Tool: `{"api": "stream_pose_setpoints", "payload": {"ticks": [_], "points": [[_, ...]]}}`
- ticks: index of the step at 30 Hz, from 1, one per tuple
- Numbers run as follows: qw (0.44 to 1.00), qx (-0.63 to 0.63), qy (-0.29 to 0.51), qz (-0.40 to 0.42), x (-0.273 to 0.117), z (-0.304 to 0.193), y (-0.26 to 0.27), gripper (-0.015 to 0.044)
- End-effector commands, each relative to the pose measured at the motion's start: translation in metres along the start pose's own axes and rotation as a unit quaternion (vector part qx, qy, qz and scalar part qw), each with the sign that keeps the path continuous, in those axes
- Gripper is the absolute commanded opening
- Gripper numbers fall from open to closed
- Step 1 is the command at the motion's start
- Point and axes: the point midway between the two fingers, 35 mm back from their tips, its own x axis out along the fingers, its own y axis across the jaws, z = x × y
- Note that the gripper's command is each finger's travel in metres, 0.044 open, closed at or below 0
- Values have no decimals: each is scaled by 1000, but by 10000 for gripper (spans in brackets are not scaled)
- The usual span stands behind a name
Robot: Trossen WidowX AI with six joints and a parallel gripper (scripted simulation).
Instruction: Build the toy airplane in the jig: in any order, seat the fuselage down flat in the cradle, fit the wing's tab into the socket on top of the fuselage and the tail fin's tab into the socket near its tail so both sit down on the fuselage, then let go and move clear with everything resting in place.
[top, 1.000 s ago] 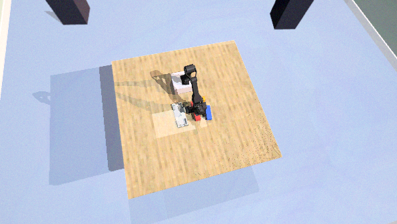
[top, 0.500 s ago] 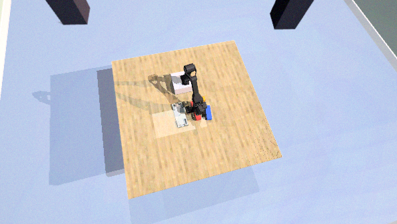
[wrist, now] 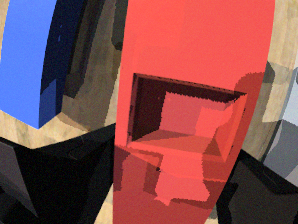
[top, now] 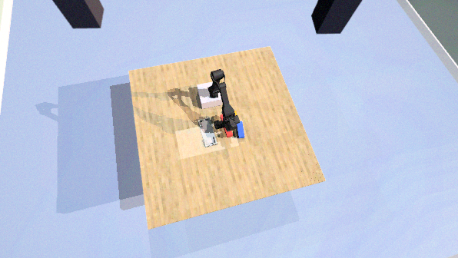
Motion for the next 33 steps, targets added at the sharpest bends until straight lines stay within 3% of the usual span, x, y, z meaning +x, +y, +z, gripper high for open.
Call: {"api": "stream_pose_setpoints", "payload": {"ticks": [1,20,33], "points": [[1000,5,-7,0,-16,4,0,0],[1000,14,-2,1,-75,-7,-1,0],[1000,10,-1,0,-68,-3,-22,0]]}}
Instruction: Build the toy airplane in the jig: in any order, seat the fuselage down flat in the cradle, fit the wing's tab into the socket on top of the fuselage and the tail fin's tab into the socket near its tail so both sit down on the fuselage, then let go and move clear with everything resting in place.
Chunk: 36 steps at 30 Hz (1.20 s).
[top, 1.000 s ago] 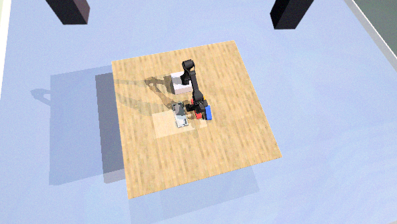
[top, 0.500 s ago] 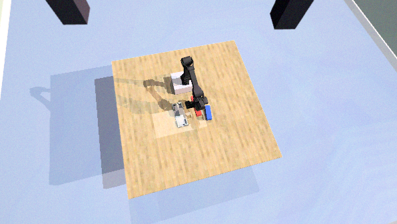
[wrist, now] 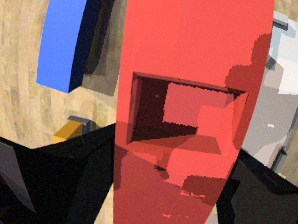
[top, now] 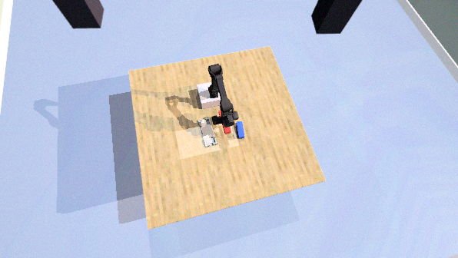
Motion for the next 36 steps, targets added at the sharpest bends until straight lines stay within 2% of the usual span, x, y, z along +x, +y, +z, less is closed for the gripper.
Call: {"api": "stream_pose_setpoints", "payload": {"ticks": [1,36], "points": [[1000,-4,-2,1,4,3,-10,0],[1000,-26,-1,-4,49,-3,-115,0]]}}
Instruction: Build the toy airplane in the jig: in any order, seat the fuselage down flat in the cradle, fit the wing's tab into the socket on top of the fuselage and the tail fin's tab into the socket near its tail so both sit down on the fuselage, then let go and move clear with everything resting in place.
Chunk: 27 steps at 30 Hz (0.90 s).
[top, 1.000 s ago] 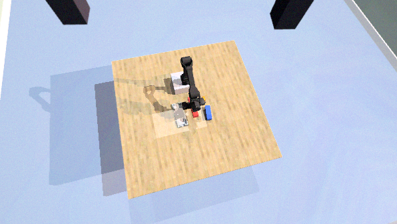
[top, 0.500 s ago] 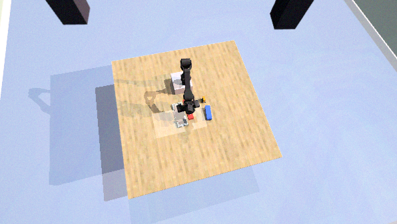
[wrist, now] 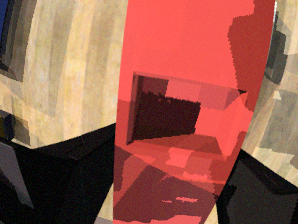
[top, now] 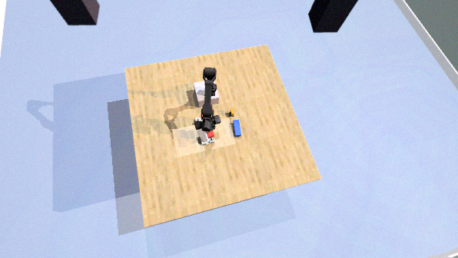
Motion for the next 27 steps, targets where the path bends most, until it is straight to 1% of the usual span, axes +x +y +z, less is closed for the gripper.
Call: {"api": "stream_pose_setpoints", "payload": {"ticks": [1,10,17,18,27], "points": [[1000,-5,2,2,7,-6,-10,0],[1000,-10,2,1,16,-15,-32,0],[1000,-10,2,1,16,-15,-32,184],[1000,-10,2,1,16,-15,-32,197],[1000,-10,2,1,16,-15,-32,197]]}}
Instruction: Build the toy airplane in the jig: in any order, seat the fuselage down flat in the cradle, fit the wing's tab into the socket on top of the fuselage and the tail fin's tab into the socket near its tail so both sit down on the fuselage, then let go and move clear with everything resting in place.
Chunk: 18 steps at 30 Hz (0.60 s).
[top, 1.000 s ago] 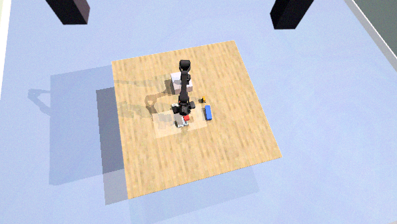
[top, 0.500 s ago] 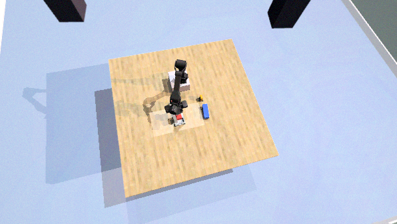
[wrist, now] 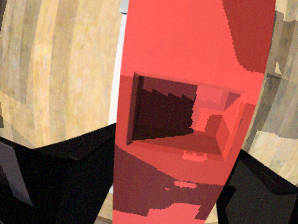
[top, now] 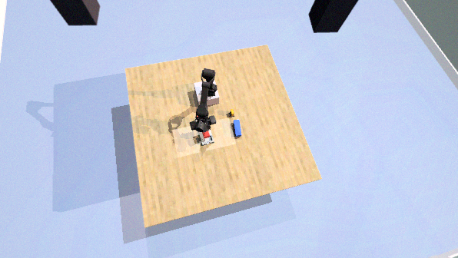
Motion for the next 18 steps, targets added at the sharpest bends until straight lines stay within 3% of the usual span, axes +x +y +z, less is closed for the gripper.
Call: {"api": "stream_pose_setpoints", "payload": {"ticks": [1,18], "points": [[1000,-3,-1,1,0,0,0,197],[1000,-3,-1,1,16,1,0,197]]}}
